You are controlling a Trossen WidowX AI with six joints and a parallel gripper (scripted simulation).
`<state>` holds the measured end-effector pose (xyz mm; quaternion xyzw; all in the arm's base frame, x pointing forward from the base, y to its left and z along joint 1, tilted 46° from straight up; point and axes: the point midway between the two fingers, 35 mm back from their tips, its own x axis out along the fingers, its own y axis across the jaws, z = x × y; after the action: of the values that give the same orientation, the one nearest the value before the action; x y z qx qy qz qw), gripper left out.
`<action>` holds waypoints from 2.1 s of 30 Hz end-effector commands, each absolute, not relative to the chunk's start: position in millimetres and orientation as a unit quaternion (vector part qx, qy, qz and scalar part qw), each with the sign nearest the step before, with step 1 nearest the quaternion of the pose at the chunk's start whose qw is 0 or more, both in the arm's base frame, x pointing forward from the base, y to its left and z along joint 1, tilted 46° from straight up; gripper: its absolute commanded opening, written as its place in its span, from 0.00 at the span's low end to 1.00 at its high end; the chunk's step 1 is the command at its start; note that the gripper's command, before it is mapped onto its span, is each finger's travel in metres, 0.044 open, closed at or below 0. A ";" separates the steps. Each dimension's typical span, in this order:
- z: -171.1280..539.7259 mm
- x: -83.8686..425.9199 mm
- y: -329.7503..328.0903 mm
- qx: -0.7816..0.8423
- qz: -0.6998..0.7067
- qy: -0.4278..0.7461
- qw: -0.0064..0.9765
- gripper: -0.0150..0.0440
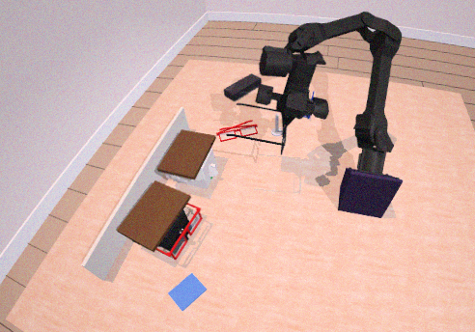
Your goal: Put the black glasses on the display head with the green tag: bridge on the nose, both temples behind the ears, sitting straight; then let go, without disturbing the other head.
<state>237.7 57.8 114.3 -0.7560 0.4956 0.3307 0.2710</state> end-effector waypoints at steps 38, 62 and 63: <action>20.5 265.6 60.0 -0.724 0.262 0.577 0.272 0.25; 1.2 268.6 42.3 -0.711 0.267 0.593 0.266 0.25; 0.4 268.7 41.6 -0.711 0.267 0.593 0.266 0.25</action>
<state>269.9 45.3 3.3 -0.7100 0.5927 0.2675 0.2702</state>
